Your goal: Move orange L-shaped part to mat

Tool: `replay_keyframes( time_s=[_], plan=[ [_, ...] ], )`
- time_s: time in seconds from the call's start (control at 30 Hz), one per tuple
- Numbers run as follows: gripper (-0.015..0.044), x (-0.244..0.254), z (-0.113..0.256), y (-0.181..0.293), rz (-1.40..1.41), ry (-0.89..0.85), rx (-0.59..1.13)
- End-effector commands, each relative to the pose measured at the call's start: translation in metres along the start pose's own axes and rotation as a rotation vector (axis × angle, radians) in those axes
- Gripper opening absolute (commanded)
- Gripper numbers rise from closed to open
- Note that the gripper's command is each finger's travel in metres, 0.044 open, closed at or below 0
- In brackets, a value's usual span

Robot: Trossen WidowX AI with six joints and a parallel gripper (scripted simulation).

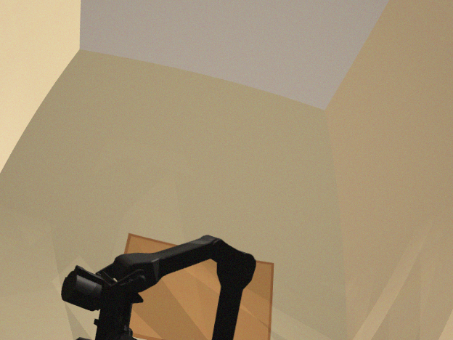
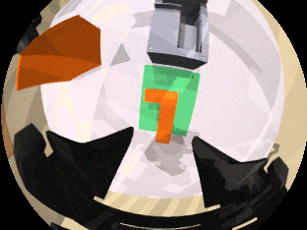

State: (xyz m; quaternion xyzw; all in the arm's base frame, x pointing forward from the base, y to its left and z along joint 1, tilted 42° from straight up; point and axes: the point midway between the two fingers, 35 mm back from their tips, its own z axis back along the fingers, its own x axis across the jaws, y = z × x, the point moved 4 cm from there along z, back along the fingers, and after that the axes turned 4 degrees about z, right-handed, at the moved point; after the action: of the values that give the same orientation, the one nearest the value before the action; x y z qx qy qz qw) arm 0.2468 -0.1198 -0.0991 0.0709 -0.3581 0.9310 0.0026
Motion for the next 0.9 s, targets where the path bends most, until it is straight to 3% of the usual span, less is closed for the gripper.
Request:
replay_keyframes(
  time_s=[0.0, 0.87],
  plan=[
    [0.0400, -0.0002, 0.0539, -0.0003, 0.011, 0.028, 0.022],
    [0.0400, -0.0020, 0.0492, 0.0013, 0.005, 0.040, 0.024]
  ],
)
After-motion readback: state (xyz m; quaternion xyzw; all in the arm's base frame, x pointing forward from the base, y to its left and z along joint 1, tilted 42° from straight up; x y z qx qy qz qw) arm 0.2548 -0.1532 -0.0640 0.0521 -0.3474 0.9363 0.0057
